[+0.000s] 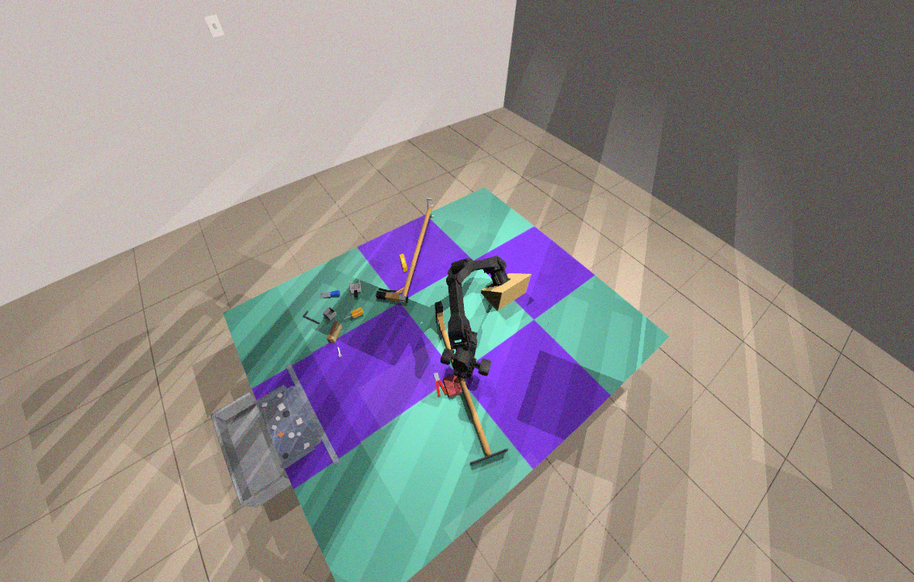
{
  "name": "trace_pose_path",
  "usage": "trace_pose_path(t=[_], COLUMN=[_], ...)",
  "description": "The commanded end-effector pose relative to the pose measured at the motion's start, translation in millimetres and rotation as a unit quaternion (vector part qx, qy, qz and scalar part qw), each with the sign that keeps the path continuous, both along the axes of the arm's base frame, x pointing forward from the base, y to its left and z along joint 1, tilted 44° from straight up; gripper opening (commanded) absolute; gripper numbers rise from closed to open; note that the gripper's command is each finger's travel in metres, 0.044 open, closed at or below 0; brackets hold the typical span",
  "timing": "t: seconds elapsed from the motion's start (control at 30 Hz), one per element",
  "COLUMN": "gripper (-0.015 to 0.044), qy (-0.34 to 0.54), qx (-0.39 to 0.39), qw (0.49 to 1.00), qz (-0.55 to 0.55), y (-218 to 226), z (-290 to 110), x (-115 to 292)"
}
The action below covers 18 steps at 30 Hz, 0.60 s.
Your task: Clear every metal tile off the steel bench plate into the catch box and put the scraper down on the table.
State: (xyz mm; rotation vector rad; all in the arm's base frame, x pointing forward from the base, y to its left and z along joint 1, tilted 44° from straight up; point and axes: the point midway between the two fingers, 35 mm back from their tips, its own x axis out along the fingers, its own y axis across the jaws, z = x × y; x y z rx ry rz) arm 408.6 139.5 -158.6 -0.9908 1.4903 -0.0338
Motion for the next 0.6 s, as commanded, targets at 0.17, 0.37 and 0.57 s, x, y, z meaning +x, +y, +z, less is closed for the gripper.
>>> trace_pose_path(t=[0.17, 0.37, 0.57], gripper=[0.0000, 0.0000, 0.0000], qy=[-0.002, -0.002, -0.002], qx=[-0.002, -0.002, -0.002], qw=[1.000, 1.000, 1.000], qz=[0.000, 0.000, 0.000], y=[-4.1, -6.0, -7.9], z=[2.1, 3.3, 4.5], x=[10.7, 16.3, 21.9])
